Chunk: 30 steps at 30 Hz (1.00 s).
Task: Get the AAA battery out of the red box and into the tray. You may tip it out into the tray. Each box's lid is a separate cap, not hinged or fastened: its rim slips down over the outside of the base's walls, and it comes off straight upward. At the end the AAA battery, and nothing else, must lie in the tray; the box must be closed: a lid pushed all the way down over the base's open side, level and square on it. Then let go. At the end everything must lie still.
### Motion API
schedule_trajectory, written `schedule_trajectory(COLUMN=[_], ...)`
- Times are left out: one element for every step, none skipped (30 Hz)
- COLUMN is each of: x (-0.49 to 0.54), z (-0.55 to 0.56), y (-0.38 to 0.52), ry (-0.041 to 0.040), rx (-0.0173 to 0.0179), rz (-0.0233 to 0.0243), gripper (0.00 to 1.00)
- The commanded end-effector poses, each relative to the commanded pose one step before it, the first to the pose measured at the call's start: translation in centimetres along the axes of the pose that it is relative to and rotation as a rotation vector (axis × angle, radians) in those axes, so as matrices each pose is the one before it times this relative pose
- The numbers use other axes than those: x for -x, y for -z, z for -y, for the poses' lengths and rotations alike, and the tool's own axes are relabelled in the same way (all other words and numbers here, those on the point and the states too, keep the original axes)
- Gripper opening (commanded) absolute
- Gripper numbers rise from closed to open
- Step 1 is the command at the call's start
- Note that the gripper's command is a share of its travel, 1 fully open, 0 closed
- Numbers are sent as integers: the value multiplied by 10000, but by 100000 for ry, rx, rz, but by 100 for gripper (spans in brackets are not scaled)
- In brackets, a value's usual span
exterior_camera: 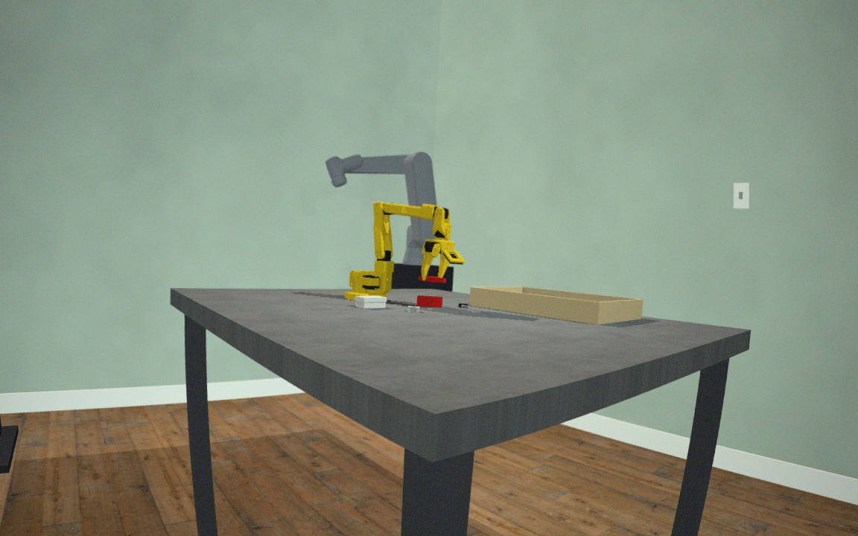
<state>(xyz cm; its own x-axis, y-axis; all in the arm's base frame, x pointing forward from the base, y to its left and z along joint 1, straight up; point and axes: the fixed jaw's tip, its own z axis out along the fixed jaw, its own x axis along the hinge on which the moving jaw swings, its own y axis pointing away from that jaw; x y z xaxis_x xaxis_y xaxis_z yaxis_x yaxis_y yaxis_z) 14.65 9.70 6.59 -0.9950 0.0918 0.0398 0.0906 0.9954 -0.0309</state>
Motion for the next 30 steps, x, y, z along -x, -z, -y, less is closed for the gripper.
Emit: schedule_trajectory(x=[2759,0,-322,-312,-308,-290,-268,-249,-213,-188,-152,-120,-89,-57,-26,-13,-6,0,0,0,0,0,0,0,0,0,0,0,0,0], z=[-1226,0,136,131,121,113,106,92,82,65,55,40,31,17,15,4,-1,0,0,0,0,0,0,0,0,0,0,0,0,0], y=[8528,0,1,-2,-3,2,-5,0,-1,-3,-5,0,-2,3,-5,1,0,0,0,2,0,0,0,0,0,0,0,0,0,0], ry=[3074,0,1249,1222,1181,1115,1037,933,826,701,578,449,324,214,116,47,6,0,0,1,0,0,0,0,0,0,0,0,0,0], rx=[3015,0,2,-2,1,2,-2,2,0,-2,2,-1,0,1,-1,1,0,0,0,-1,0,0,0,0,0,0,0,0,0,0], rz=[4047,0,2,-1,0,1,2,0,-2,0,-1,0,2,0,-2,-1,0,0,0,2,0,0,0,0,0,0,0,0,0,0], gripper=[22,22,22,22,22,22,22,22,22,22,22,22,22,22,22,22,22,22,22,22,22,22,22,22,22,22,22,22,22,22])
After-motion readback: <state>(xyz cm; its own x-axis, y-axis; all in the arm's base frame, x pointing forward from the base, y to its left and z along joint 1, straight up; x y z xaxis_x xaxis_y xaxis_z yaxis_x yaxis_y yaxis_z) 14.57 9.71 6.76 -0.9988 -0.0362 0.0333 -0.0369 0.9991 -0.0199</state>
